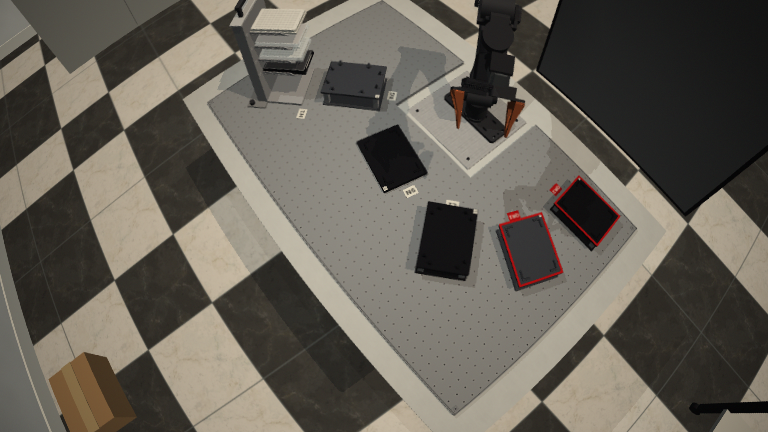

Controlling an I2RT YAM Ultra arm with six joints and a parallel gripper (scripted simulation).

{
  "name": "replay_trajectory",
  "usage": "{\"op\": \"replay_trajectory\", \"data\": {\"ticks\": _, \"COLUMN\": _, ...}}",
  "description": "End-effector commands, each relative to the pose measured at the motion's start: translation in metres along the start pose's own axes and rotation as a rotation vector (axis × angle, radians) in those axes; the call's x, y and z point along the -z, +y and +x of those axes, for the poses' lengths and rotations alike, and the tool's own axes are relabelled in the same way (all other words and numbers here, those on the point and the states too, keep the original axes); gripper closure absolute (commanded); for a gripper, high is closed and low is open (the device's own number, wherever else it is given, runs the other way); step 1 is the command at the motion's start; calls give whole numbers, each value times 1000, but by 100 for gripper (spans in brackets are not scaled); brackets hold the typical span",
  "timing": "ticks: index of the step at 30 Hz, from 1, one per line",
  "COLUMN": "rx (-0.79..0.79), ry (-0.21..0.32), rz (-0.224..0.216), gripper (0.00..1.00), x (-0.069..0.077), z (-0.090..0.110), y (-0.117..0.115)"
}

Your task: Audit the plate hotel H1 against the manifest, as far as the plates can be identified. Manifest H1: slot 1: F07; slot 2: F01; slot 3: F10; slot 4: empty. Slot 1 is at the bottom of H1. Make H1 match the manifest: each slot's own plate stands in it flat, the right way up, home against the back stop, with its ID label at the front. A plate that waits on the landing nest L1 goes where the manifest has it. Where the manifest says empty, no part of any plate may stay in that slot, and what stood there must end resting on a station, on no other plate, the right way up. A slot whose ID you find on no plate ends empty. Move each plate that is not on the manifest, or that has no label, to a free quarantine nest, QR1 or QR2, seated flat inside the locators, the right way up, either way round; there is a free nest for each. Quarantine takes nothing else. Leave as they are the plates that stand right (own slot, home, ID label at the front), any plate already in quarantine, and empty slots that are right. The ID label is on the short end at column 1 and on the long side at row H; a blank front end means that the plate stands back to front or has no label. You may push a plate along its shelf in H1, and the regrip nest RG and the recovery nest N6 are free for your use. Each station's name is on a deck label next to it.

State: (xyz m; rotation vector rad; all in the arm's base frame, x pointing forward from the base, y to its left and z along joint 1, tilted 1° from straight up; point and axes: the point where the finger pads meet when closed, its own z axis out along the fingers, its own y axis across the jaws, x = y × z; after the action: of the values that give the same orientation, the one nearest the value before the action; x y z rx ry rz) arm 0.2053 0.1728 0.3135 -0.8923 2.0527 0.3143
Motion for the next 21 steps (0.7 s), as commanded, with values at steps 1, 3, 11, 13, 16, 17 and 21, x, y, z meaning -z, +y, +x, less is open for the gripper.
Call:
{"op": "replay_trajectory", "data": {"ticks": 1, "rx": 0, "ry": -10, "rz": 1, "gripper": 0, "x": 1, "z": -3, "y": 0}}
{"op": "replay_trajectory", "data": {"ticks": 3, "rx": 0, "ry": -10, "rz": 1, "gripper": 0, "x": 1, "z": -3, "y": 0}}
{"op": "replay_trajectory", "data": {"ticks": 11, "rx": 0, "ry": -10, "rz": 1, "gripper": 0, "x": 1, "z": -3, "y": 0}}
{"op": "replay_trajectory", "data": {"ticks": 13, "rx": 0, "ry": -10, "rz": 1, "gripper": 0, "x": 1, "z": -3, "y": 0}}
{"op": "replay_trajectory", "data": {"ticks": 16, "rx": 0, "ry": -10, "rz": 1, "gripper": 0, "x": 1, "z": -3, "y": 0}}
{"op": "replay_trajectory", "data": {"ticks": 17, "rx": 0, "ry": -10, "rz": 1, "gripper": 0, "x": 1, "z": -3, "y": 0}}
{"op": "replay_trajectory", "data": {"ticks": 21, "rx": -62, "ry": 76, "rz": 50, "gripper": 100, "x": -4, "z": 4, "y": -9}}
